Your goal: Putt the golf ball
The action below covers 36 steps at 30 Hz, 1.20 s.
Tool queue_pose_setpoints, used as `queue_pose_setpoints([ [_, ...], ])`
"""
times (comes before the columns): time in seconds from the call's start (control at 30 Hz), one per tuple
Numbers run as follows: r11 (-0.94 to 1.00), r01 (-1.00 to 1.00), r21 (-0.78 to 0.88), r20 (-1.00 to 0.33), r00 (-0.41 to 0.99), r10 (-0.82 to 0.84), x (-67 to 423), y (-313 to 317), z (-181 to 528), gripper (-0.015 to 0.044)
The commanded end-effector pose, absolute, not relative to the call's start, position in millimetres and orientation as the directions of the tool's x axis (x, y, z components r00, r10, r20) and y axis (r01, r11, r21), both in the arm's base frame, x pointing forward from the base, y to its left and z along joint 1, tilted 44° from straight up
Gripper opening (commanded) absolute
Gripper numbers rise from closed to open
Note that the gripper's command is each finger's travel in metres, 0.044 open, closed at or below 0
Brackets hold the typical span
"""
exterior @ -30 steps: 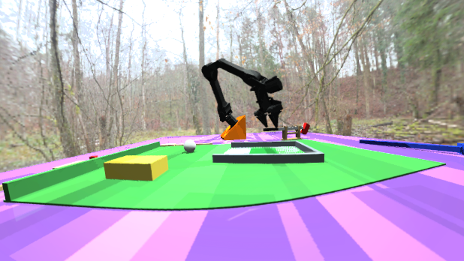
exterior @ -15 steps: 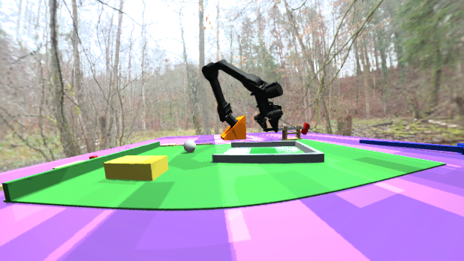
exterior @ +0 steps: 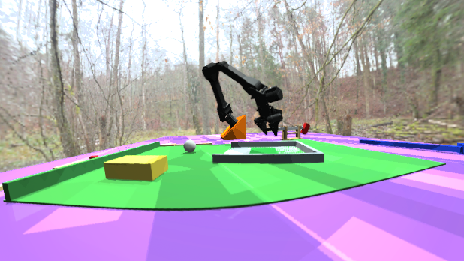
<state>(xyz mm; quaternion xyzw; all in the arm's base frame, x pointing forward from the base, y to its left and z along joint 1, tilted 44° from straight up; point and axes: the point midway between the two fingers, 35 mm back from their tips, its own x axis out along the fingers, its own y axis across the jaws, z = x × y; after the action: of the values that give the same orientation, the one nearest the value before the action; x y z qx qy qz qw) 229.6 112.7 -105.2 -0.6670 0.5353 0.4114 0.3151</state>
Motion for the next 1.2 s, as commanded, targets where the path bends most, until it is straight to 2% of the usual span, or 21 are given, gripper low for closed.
queue_pose_setpoints([
  [0.0,-0.228,-0.973,0.02,-0.886,0.089,-0.455,230,113,-105,0.0387],
  [0.43,-0.228,-0.973,0.02,-0.886,0.089,-0.455,230,113,-105,0.0046],
  [0.67,-0.228,-0.973,0.02,-0.886,0.089,-0.454,230,114,-104,0.0],
  [1.17,-0.228,-0.973,0.025,-0.889,0.083,-0.451,216,178,-36,0.0],
])
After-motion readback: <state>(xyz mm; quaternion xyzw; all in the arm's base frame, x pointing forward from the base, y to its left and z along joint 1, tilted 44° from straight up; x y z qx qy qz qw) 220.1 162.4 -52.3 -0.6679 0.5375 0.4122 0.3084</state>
